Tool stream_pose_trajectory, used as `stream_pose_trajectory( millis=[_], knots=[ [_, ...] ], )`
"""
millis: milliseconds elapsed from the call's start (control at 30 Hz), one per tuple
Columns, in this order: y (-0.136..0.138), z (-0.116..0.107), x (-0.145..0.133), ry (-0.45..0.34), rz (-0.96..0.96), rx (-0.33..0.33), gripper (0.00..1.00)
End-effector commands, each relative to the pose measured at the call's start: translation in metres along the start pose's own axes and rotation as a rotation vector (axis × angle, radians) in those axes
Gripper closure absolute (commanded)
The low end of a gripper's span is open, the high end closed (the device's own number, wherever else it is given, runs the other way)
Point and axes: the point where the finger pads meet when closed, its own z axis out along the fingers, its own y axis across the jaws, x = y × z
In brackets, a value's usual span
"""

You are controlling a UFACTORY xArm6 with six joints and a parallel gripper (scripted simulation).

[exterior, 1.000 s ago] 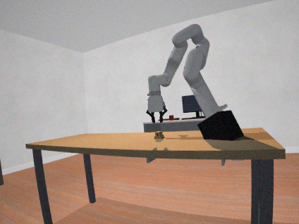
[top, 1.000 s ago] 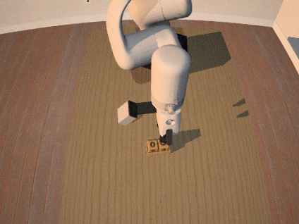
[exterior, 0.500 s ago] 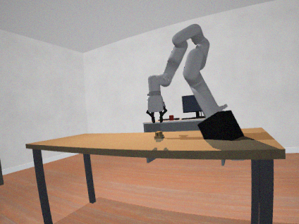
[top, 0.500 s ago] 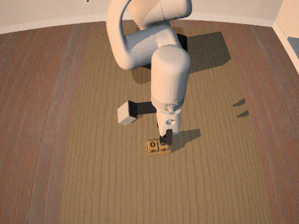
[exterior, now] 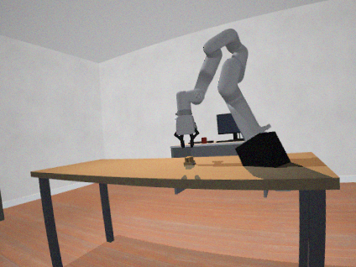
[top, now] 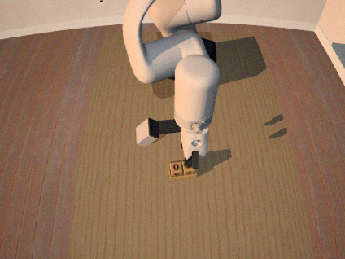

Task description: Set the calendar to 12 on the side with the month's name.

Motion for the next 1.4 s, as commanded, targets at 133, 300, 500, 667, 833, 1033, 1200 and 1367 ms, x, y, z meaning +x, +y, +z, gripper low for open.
stream_pose_trajectory(
  millis=[133, 300, 500, 667, 833, 1033, 1200, 1367],
  knots=[
    [-0.001, 0.01, 0.0, 0.0, 0.0, 0.003, 0.53],
    [-0.002, 0.017, 0.0, 0.0, 0.0, 0.003, 0.53],
    [-0.002, 0.026, -0.001, 0.0, 0.0, 0.003, 0.53],
    [-0.002, 0.033, -0.001, 0.0, 0.0, 0.003, 0.53],
    [-0.002, 0.039, -0.001, 0.0, 0.0, 0.003, 0.53],
    [-0.002, 0.042, -0.001, 0.0, 0.0, 0.003, 0.53],
    [-0.002, 0.045, -0.001, 0.0, 0.0, 0.003, 0.53],
    [-0.002, 0.046, -0.001, 0.0, 0.0, 0.003, 0.53]
  ],
)
